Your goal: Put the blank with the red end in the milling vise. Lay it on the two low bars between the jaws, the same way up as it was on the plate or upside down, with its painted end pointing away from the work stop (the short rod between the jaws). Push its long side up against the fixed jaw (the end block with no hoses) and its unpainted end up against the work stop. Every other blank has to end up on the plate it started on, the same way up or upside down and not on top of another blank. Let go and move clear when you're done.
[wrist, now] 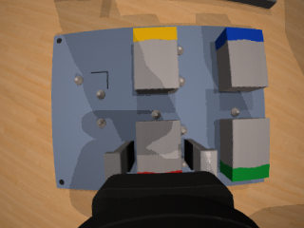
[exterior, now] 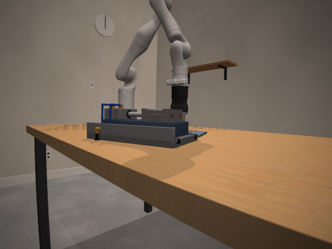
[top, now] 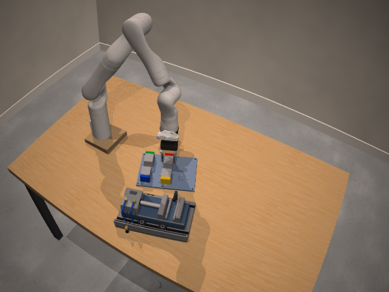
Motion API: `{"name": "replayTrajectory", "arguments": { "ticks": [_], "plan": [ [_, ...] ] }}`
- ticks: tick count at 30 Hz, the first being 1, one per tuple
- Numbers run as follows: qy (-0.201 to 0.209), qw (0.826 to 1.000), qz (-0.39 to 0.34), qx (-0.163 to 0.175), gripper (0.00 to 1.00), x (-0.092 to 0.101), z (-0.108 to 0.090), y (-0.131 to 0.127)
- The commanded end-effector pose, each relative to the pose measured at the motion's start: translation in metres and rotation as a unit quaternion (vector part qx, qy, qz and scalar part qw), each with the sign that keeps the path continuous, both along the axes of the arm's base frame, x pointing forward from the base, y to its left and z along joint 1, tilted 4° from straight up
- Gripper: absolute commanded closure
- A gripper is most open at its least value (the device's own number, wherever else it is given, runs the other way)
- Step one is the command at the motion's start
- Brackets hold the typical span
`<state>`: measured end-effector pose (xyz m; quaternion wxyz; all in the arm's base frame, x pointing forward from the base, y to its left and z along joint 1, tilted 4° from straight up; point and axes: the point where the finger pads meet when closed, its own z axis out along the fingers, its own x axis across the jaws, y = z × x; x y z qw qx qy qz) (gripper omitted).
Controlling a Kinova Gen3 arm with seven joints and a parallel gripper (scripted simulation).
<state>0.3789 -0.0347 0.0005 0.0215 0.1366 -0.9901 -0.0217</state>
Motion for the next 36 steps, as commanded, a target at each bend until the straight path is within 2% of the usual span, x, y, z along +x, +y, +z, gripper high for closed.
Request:
{"name": "replayTrajectory", "arguments": {
  "ticks": [1,22,23,36],
  "plan": [
    [-0.001,1.000,0.000,0.000,0.00,0.0007,0.0008,0.0000],
    [-0.001,1.000,0.000,0.000,0.00,0.0009,0.0018,0.0000],
    [-0.001,1.000,0.000,0.000,1.00,0.0008,0.0017,-0.0001],
    [-0.001,1.000,0.000,0.000,1.00,0.0008,0.0017,-0.0001]
  ]
}}
